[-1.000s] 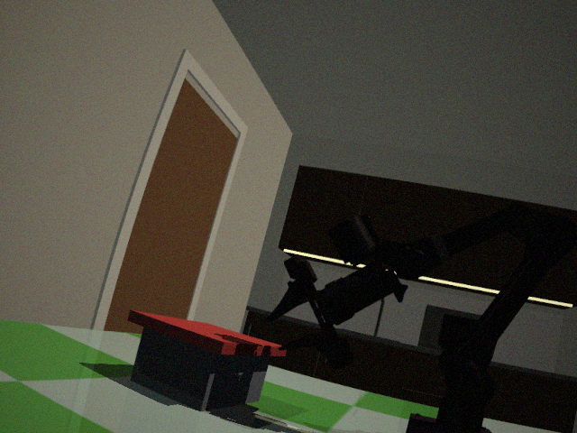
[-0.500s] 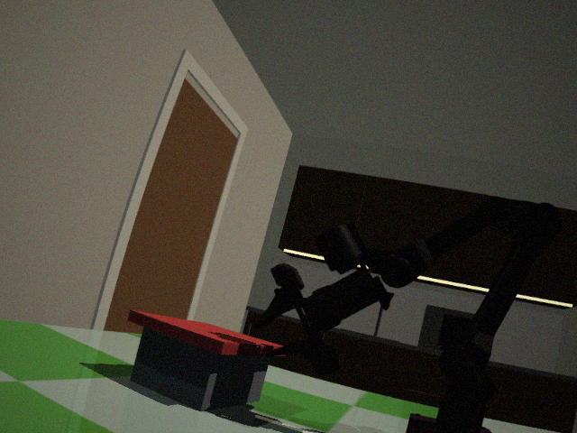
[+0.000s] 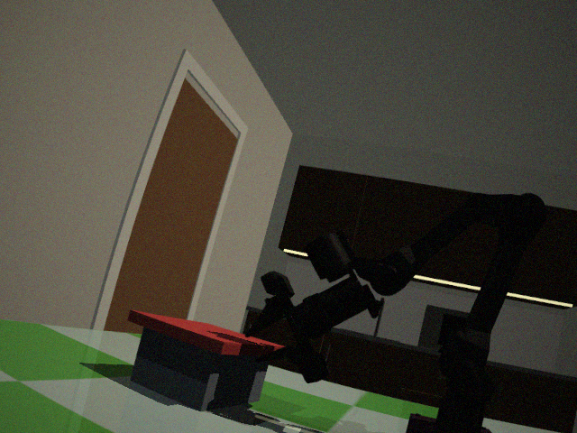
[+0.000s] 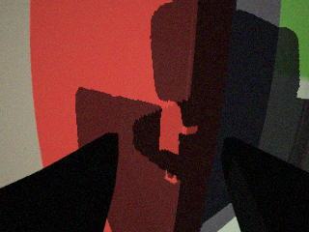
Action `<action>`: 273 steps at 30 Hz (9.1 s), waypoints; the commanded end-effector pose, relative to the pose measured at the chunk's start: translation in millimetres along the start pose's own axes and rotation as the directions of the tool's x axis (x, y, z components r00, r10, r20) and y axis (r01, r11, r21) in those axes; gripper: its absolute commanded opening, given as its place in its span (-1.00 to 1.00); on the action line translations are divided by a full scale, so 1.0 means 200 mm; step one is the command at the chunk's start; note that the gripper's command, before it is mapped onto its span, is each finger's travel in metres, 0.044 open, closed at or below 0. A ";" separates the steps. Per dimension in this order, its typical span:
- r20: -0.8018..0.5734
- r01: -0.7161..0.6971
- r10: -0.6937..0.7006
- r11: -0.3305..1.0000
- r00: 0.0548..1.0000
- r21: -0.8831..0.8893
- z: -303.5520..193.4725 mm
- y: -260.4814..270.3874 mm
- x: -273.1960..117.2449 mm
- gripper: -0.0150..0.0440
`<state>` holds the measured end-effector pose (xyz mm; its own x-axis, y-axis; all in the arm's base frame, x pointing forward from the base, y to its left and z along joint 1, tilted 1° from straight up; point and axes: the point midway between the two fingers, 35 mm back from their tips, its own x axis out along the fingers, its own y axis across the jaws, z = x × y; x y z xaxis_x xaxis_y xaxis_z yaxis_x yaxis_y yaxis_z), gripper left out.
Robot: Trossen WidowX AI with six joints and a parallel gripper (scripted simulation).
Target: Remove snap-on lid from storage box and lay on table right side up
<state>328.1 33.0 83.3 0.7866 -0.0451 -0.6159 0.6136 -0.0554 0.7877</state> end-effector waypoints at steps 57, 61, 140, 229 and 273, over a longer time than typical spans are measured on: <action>0.000 0.001 -0.001 1.000 1.000 -0.001 0.00 0.02 -0.03 -0.49; 0.000 0.001 -0.001 1.000 1.000 -0.001 0.00 0.03 -0.03 -0.49; -0.001 0.000 0.000 1.000 1.000 -0.001 0.00 0.06 -0.04 -0.49; -0.003 -0.002 0.002 1.000 1.000 -0.003 0.00 0.33 -0.14 -0.49; -0.003 -0.004 0.004 1.000 1.000 -0.003 0.00 0.64 -0.22 -0.49</action>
<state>371.2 27.1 202.2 0.7800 -0.0457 -0.6241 0.6220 -0.0533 0.7812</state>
